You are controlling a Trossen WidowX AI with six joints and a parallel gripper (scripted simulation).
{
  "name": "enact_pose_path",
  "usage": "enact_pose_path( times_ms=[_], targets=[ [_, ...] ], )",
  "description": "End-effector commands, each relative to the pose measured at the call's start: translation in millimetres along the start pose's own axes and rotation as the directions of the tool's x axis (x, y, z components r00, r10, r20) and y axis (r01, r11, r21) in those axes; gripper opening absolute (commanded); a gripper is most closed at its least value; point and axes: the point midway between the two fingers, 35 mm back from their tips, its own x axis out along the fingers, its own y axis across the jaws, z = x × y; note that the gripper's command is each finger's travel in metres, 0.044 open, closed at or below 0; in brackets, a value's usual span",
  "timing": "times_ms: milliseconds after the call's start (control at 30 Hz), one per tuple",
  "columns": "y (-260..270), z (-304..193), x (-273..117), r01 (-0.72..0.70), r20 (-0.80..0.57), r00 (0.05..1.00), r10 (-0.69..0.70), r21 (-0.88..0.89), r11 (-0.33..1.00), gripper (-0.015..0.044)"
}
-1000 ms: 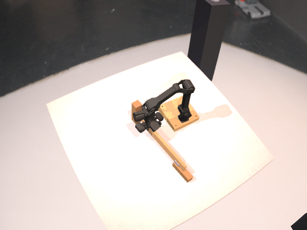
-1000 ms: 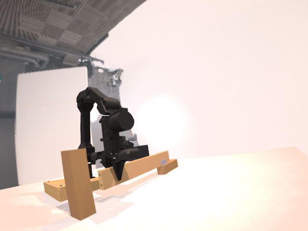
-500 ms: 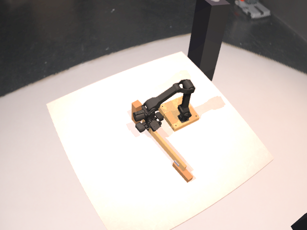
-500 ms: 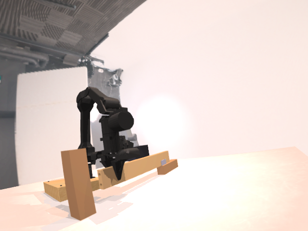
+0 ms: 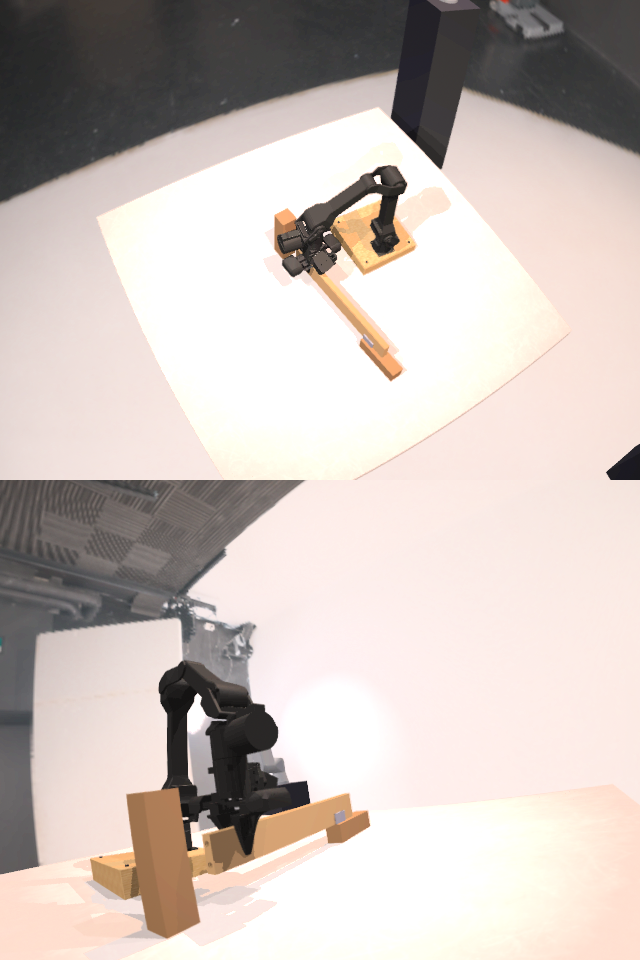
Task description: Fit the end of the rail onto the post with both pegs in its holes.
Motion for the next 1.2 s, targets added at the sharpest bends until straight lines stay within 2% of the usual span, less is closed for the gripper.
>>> enact_pose_path(
  times_ms=[0, 1167],
  targets=[
    [-0.2, 0.3, -1.8, 0.004, 0.001, 1.0, -0.004, 0.0, 1.0, 0.0],
    [0.3, -6.9, 0.4, 0.004, 0.0, 1.0, -0.004, 0.0, 1.0, 0.0]
  ],
)
